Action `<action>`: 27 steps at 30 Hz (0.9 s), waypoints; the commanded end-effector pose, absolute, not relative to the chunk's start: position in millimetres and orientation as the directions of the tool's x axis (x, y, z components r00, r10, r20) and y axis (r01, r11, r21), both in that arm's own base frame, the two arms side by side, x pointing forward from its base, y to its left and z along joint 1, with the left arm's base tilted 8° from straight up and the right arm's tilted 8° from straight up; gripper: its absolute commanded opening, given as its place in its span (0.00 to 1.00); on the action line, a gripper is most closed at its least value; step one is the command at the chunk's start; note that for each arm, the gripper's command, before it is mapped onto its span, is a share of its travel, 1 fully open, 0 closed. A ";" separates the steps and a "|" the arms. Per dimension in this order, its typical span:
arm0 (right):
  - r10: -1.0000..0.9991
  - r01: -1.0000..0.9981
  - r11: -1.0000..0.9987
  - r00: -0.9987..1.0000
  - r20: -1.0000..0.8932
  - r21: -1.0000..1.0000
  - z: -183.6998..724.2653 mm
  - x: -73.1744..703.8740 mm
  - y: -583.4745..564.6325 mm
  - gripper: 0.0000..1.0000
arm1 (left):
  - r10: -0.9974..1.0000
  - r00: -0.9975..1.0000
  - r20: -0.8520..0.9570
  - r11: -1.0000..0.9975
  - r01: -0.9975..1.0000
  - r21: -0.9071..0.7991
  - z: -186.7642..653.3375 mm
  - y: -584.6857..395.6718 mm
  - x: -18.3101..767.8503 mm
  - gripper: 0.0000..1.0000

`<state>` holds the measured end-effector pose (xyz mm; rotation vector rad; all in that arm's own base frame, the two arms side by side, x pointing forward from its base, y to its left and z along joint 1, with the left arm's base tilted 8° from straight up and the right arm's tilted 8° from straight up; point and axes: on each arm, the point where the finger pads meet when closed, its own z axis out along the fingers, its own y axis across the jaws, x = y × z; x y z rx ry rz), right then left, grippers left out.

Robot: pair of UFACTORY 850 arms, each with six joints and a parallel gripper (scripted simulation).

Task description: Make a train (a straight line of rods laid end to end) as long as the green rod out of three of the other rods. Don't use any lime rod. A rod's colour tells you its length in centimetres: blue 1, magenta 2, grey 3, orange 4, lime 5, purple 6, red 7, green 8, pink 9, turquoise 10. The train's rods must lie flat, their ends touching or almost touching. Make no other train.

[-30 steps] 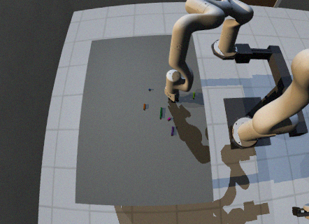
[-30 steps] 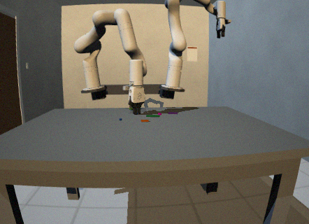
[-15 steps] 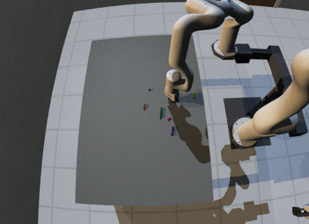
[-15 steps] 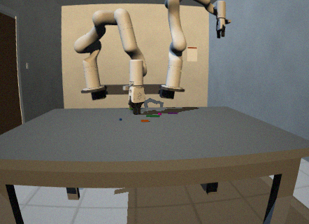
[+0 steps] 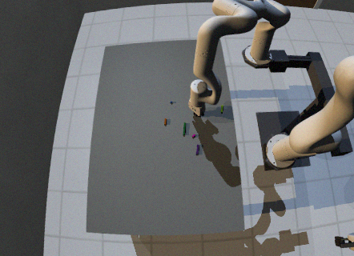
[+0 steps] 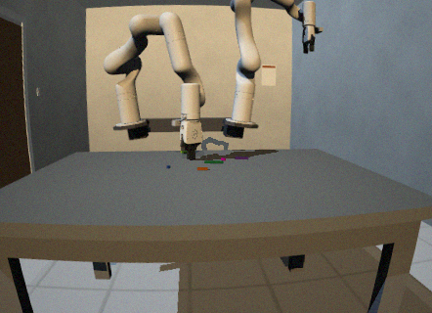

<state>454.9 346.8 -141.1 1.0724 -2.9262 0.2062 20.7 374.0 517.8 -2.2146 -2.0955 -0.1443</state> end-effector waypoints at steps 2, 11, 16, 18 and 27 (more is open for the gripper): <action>-0.642 -0.644 0.756 -0.764 0.060 -0.117 -140.2 455.9 347.8 0.06 | 0.990 0.055 0.131 -0.055 0.998 0.000 518.6 374.2 20.7 1.00; -0.642 -0.644 0.756 -0.764 0.060 -0.117 -140.2 455.9 347.8 0.06 | 0.990 0.055 0.131 -0.055 0.998 0.000 518.6 374.2 20.7 1.00; -0.642 -0.644 0.756 -0.764 0.060 -0.117 -140.2 455.9 347.8 0.06 | 0.990 0.055 0.131 -0.055 0.998 0.000 518.6 374.2 20.7 1.00; -0.642 -0.644 0.756 -0.764 0.060 -0.117 -140.2 455.9 347.8 0.06 | 0.990 0.055 0.131 -0.055 0.998 0.000 518.6 374.2 20.7 1.00; -0.642 -0.644 0.756 -0.764 0.060 -0.117 -136.8 455.8 348.2 0.06 | 0.990 0.055 0.131 -0.055 0.998 0.000 518.6 374.2 20.7 1.00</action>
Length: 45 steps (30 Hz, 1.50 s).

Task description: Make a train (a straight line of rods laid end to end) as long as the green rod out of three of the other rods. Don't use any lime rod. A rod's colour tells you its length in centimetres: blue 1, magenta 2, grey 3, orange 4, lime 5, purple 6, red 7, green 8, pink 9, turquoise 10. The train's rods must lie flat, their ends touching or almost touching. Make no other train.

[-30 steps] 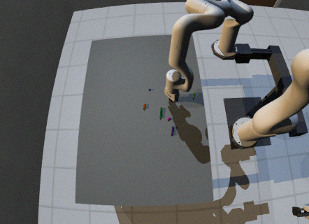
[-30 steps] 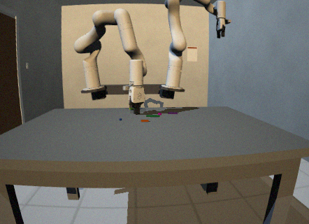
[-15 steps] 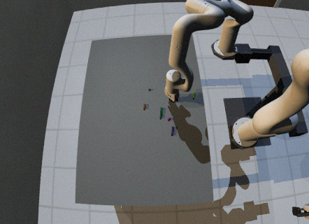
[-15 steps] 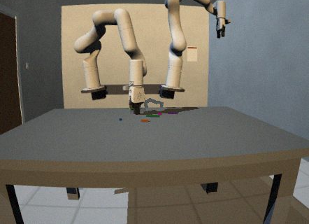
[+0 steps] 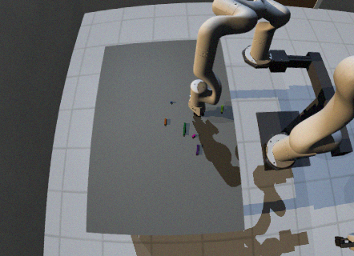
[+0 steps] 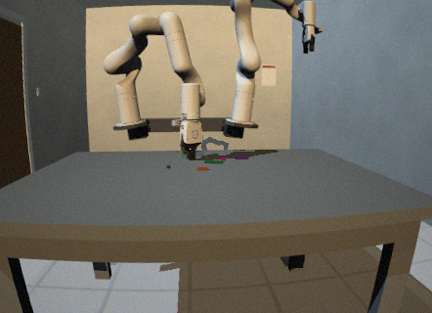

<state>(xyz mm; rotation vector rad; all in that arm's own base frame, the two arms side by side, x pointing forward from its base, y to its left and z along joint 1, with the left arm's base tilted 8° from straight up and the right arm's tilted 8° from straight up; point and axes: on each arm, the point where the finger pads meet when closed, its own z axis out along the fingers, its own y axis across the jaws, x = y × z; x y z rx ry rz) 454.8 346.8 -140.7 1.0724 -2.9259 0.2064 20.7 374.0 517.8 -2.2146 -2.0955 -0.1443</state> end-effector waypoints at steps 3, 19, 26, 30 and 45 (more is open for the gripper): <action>-0.642 -0.644 0.756 -0.764 0.060 -0.117 -125.6 455.5 349.7 0.06 | 0.990 0.055 0.131 -0.055 0.998 0.000 518.6 374.2 20.7 1.00; -0.642 -0.644 0.756 -0.764 0.060 -0.117 -42.7 453.1 360.5 0.06 | 0.990 0.055 0.131 -0.055 0.998 0.000 518.6 374.2 20.7 1.00; -0.642 -0.644 0.756 -0.764 0.060 -0.117 -41.0 453.0 360.7 0.06 | 0.990 0.055 0.131 -0.055 0.998 0.000 518.6 374.2 20.7 1.00; -0.640 -0.642 0.758 -0.766 0.060 -0.118 -40.9 452.9 359.6 0.06 | 0.990 0.055 0.131 -0.055 0.998 0.000 518.6 374.2 20.7 1.00; -0.420 -0.420 0.899 -0.907 0.030 -0.124 -28.4 428.4 269.1 0.06 | 0.990 0.055 0.131 -0.055 0.998 0.000 518.6 374.2 20.7 1.00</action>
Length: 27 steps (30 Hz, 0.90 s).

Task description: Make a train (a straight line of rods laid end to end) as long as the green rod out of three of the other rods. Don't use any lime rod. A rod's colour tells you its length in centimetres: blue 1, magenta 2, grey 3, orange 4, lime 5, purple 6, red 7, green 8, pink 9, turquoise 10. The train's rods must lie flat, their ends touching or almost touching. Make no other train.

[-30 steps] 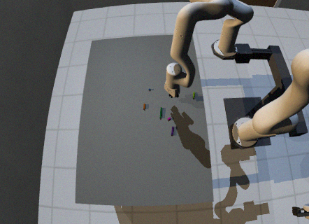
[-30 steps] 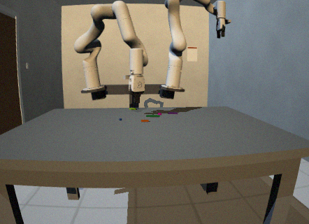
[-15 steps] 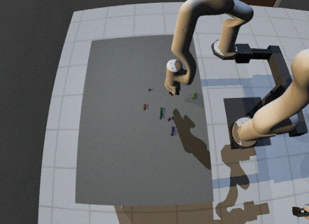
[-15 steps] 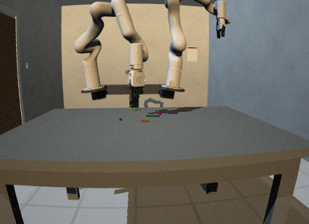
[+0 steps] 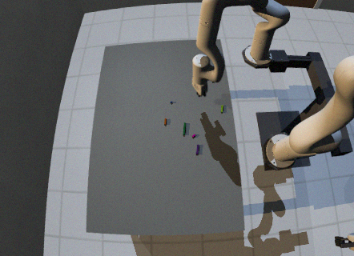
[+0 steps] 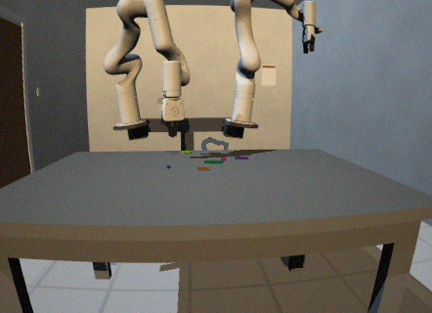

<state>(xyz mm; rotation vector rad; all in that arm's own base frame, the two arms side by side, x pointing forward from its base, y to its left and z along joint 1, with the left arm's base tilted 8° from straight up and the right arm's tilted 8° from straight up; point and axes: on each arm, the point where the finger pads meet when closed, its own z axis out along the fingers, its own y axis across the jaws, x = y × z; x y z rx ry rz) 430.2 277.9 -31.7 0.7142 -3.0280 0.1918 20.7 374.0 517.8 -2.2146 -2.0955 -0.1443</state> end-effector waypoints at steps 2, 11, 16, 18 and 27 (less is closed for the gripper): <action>-0.420 -0.420 0.899 -0.907 0.030 -0.124 -28.4 428.4 269.1 0.06 | 0.990 0.055 0.131 -0.055 0.998 0.000 518.6 374.2 20.7 1.00; -0.420 -0.420 0.899 -0.907 0.030 -0.124 -28.5 428.4 269.1 0.06 | 0.990 0.055 0.131 -0.055 0.998 0.000 518.6 374.2 20.7 1.00; -0.420 -0.420 0.899 -0.907 0.028 -0.127 -31.2 428.5 268.7 0.06 | 0.990 0.055 0.131 -0.055 0.998 0.000 518.6 374.2 20.7 1.00; -0.419 -0.419 0.899 -0.907 0.027 -0.129 -34.4 428.6 268.2 0.06 | 0.990 0.055 0.131 -0.055 0.998 0.000 518.6 374.2 20.7 1.00; -0.419 -0.419 0.899 -0.907 0.027 -0.129 -67.4 429.6 263.0 0.06 | 0.990 0.055 0.131 -0.055 0.998 0.000 518.6 374.2 20.7 1.00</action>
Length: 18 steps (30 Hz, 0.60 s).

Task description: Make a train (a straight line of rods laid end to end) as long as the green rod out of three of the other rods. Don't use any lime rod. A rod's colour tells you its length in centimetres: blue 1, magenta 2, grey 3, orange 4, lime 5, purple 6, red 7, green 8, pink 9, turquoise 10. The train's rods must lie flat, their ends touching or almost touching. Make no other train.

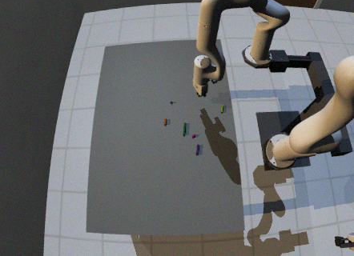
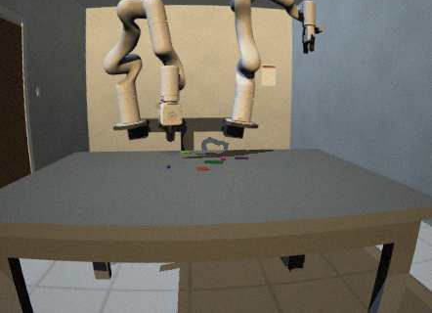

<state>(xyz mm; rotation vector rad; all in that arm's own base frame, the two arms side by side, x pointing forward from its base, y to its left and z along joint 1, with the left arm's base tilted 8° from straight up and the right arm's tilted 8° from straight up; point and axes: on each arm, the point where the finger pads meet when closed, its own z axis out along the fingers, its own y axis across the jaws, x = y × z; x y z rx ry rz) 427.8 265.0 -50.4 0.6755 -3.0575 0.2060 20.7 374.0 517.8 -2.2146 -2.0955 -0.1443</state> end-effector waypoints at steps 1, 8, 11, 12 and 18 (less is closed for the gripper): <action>-0.419 -0.419 0.899 -0.907 0.027 -0.129 -72.4 429.7 262.2 0.06 | 0.990 0.055 0.131 -0.055 0.998 0.000 518.6 374.2 20.7 1.00; -0.419 -0.419 0.899 -0.907 0.027 -0.129 -101.2 430.6 257.7 0.06 | 0.990 0.055 0.131 -0.055 0.998 0.000 518.6 374.2 20.7 1.00; -0.419 -0.419 0.899 -0.907 0.027 -0.129 -104.2 430.7 257.3 0.06 | 0.990 0.055 0.131 -0.055 0.998 0.000 518.6 374.2 20.7 1.00; -0.419 -0.419 0.899 -0.907 0.027 -0.129 -106.8 430.7 256.8 0.06 | 0.990 0.055 0.131 -0.055 0.998 0.000 518.6 374.2 20.7 1.00; -0.419 -0.419 0.899 -0.907 0.027 -0.129 -115.7 431.0 255.5 0.06 | 0.990 0.055 0.131 -0.055 0.998 0.000 518.6 374.2 20.7 1.00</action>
